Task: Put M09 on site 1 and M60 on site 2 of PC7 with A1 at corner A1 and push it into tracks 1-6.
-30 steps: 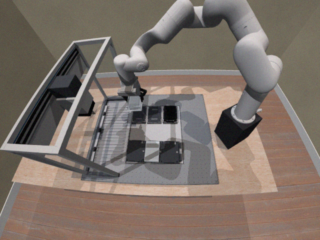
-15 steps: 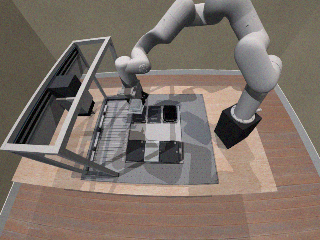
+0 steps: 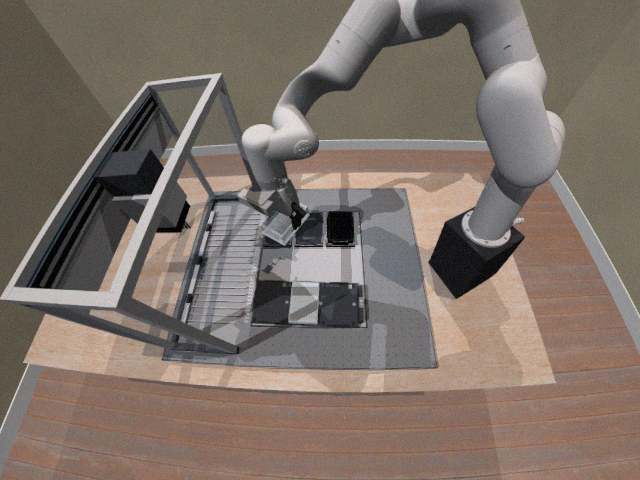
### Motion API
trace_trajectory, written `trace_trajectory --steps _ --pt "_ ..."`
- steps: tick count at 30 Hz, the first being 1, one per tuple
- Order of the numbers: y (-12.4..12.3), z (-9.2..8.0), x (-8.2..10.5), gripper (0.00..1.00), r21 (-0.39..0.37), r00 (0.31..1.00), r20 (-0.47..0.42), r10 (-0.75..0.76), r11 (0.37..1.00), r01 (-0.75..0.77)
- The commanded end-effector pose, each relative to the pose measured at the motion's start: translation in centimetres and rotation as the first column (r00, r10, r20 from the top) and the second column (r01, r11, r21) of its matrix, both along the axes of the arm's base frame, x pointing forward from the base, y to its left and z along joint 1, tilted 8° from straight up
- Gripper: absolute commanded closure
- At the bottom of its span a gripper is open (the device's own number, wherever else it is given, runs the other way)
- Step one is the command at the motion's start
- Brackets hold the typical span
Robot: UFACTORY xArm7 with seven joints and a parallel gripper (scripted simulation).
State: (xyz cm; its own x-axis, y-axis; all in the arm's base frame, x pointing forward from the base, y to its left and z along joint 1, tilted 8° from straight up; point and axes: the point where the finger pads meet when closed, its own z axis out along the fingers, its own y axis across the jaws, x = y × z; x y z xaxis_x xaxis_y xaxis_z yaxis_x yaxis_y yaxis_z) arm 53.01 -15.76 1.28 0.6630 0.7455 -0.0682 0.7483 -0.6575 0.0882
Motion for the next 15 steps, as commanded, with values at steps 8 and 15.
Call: trace_trajectory --steps 8,15 --pt "5.1 -0.6 -2.5 1.00 -0.002 0.922 0.077 -0.380 0.925 0.381" --pt "8.2 -1.1 -4.1 1.00 0.024 0.808 0.100 -0.581 0.813 0.582"
